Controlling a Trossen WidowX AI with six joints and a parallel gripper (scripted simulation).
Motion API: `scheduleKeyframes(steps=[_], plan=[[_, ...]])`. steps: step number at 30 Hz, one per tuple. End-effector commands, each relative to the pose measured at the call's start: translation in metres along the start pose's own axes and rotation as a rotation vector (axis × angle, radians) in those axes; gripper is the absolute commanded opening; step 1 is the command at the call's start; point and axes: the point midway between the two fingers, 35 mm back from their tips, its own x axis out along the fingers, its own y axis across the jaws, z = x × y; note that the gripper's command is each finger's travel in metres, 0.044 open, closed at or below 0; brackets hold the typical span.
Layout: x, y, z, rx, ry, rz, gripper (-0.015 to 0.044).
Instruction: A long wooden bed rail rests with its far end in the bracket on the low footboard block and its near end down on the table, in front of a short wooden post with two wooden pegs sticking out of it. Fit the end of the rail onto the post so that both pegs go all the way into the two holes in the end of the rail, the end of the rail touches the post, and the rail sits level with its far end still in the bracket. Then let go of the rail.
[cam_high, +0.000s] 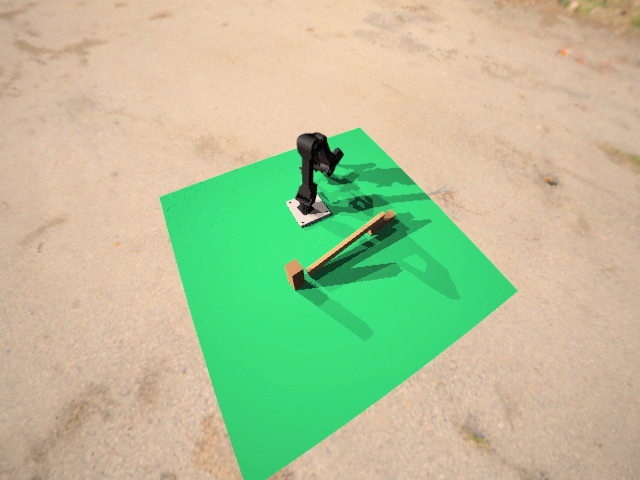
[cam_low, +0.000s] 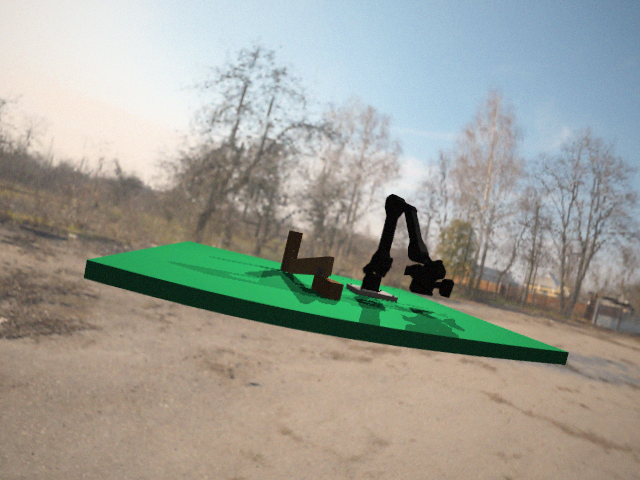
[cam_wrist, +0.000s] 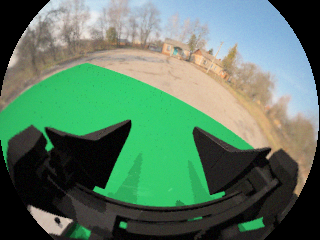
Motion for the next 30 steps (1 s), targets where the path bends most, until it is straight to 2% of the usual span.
scheduleKeyframes(steps=[1,6,11,17,24,30], plan=[[-0.001,-0.001,0.000,0.000,0.002,-0.004,0.0426],[-0.031,-0.030,-0.018,0.019,0.090,-0.127,0.0440],[-0.095,-0.064,-0.048,0.070,0.247,-0.322,0.0440],[-0.172,-0.078,-0.078,0.150,0.417,-0.500,0.0440],[-0.276,-0.061,-0.109,0.336,0.615,-0.741,0.0440],[-0.362,-0.013,-0.126,0.511,0.770,-0.918,0.0440]])
